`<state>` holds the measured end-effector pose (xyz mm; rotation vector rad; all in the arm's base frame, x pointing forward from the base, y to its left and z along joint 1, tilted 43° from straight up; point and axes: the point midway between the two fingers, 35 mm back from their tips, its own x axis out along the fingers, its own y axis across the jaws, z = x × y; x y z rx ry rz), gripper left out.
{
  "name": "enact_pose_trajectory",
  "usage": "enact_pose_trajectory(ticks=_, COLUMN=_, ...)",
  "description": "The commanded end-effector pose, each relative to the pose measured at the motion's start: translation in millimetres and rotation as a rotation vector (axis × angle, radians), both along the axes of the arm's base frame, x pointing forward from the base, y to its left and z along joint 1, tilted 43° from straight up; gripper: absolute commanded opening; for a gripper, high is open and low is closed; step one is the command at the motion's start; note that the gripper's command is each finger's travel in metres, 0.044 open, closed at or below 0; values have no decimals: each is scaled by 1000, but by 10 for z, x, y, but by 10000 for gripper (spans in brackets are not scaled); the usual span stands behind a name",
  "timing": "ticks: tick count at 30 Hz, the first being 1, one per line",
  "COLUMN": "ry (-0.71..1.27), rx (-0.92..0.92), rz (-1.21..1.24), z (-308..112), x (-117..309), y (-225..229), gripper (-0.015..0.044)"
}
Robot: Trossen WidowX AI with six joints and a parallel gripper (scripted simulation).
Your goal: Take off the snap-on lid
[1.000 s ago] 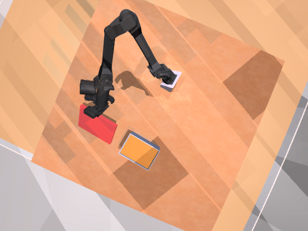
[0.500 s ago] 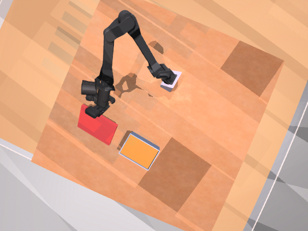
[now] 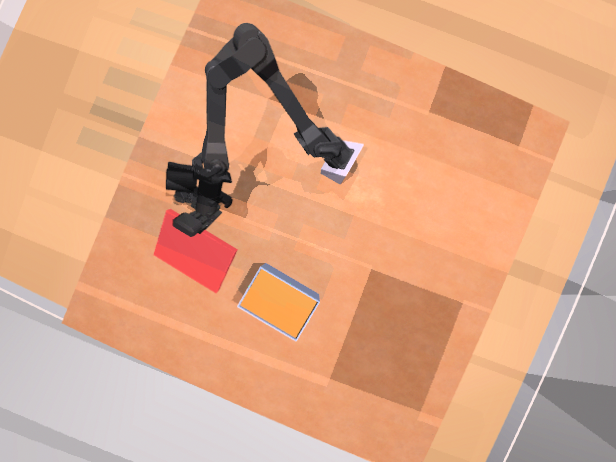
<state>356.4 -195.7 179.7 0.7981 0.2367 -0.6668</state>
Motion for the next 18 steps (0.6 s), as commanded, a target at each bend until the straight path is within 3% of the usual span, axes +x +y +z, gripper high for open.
enact_pose_trajectory(ticks=1, ry=15, rx=0, rz=-4, z=-73, x=-13, y=-38, gripper=0)
enact_pose_trajectory(ticks=13, ry=15, rx=0, rz=-4, z=-144, x=-14, y=-104, gripper=0)
enact_pose_trajectory(ticks=18, ry=15, rx=0, rz=-4, z=-76, x=-4, y=-76, gripper=131)
